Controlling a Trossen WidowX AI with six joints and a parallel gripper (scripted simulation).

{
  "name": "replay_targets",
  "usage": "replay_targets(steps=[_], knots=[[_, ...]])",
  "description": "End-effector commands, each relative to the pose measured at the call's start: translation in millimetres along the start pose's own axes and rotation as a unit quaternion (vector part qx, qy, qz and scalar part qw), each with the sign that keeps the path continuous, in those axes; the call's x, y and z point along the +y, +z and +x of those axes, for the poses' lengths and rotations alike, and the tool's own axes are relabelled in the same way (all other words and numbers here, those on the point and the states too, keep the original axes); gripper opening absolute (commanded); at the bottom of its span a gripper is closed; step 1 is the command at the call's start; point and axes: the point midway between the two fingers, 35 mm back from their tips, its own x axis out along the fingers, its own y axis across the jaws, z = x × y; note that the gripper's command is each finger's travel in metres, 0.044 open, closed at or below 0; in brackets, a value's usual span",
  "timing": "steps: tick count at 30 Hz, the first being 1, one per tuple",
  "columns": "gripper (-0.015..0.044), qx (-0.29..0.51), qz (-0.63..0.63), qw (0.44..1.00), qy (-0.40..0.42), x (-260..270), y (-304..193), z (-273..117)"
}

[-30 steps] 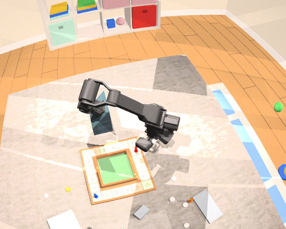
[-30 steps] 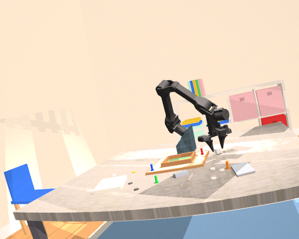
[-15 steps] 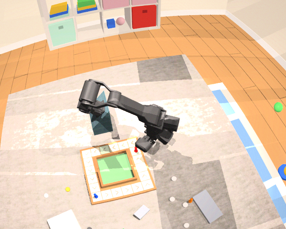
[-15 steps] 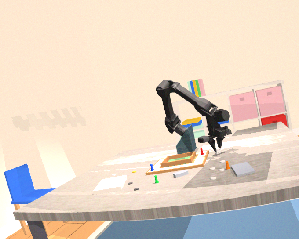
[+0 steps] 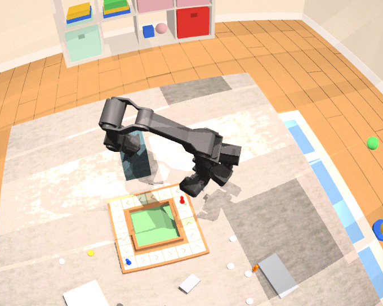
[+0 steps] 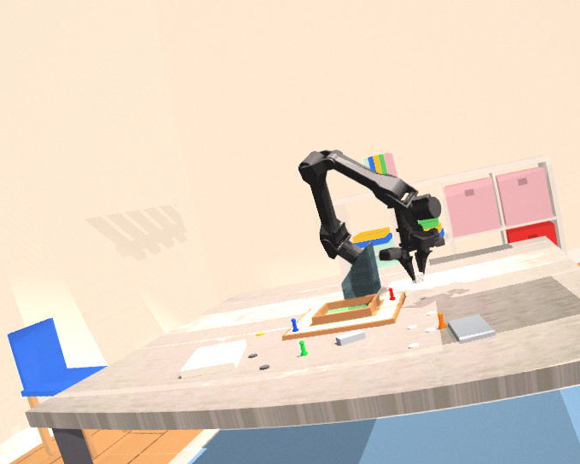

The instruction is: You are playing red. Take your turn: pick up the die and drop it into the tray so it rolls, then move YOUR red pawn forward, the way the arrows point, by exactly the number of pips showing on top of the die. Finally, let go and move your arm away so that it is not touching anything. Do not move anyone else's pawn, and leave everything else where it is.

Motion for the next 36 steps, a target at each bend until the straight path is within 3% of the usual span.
replay_targets(steps=[1, 8, 14, 36], knots=[[0.0, -0.004, 0.004, 1.0, 0.007, -0.5, 2.6, -33.4], [0.0, 0.008, 0.001, 1.0, 0.008, -3.8, -7.8, -77.3], [0.0, 0.006, -0.015, 1.0, 0.01, -10.9, -6.9, -76.9], [0.0, -0.007, -0.245, 0.969, 0.015, -116.4, -12.9, -60.4]])
